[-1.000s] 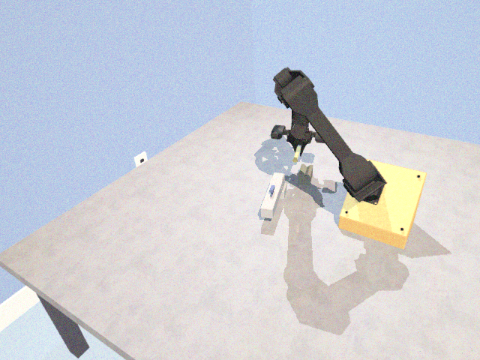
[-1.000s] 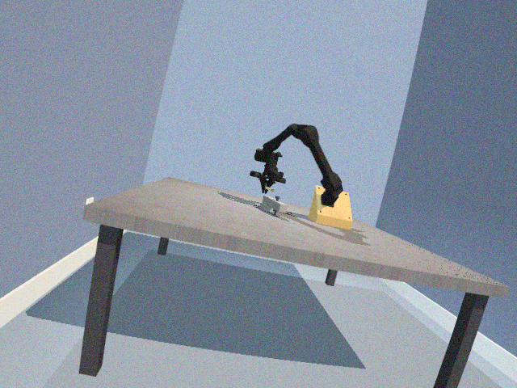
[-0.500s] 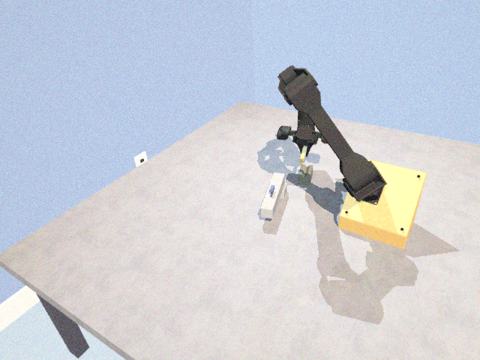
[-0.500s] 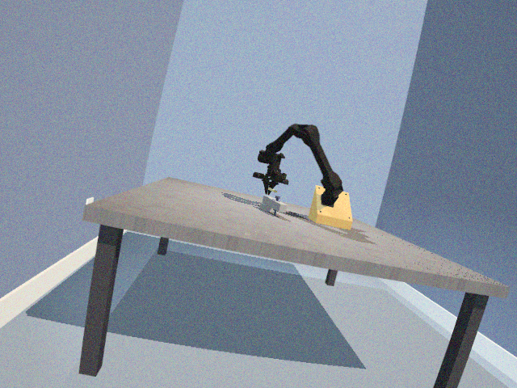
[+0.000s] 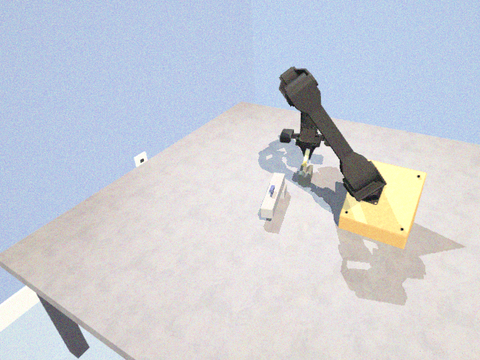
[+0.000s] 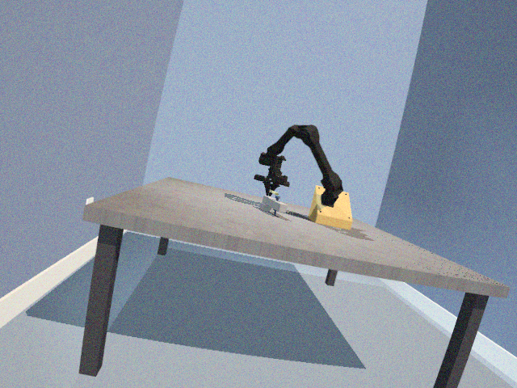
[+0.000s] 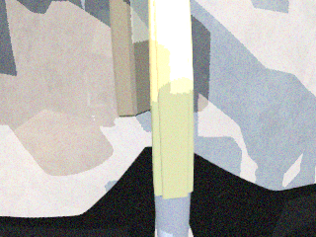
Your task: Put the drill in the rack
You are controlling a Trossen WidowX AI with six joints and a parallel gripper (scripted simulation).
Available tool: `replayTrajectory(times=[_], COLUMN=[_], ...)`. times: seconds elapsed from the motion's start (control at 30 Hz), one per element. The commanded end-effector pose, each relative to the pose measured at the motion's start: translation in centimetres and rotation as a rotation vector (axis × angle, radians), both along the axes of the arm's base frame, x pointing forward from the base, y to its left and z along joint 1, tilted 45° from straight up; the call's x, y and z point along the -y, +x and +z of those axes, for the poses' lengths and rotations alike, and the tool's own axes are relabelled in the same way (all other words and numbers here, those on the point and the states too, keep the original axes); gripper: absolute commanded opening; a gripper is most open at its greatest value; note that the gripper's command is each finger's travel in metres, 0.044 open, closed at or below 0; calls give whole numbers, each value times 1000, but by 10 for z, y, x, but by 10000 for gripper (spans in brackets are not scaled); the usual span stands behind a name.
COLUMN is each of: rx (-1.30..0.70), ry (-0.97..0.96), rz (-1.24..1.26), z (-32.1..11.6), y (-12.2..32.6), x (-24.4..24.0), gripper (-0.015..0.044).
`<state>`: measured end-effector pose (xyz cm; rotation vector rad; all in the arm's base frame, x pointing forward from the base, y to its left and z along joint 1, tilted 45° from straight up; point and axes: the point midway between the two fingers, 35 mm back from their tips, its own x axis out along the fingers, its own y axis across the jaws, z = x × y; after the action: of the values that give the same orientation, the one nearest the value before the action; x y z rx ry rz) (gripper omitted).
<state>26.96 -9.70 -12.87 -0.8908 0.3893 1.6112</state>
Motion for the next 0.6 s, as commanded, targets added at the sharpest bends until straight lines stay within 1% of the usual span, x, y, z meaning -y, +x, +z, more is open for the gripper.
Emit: replayTrajectory(times=[0.0,0.57], rx=[-8,-8], ry=[8,9], rz=[-4,-4], z=[-6,-17], y=[-2,-4], x=[-6,-19], gripper=[0,0])
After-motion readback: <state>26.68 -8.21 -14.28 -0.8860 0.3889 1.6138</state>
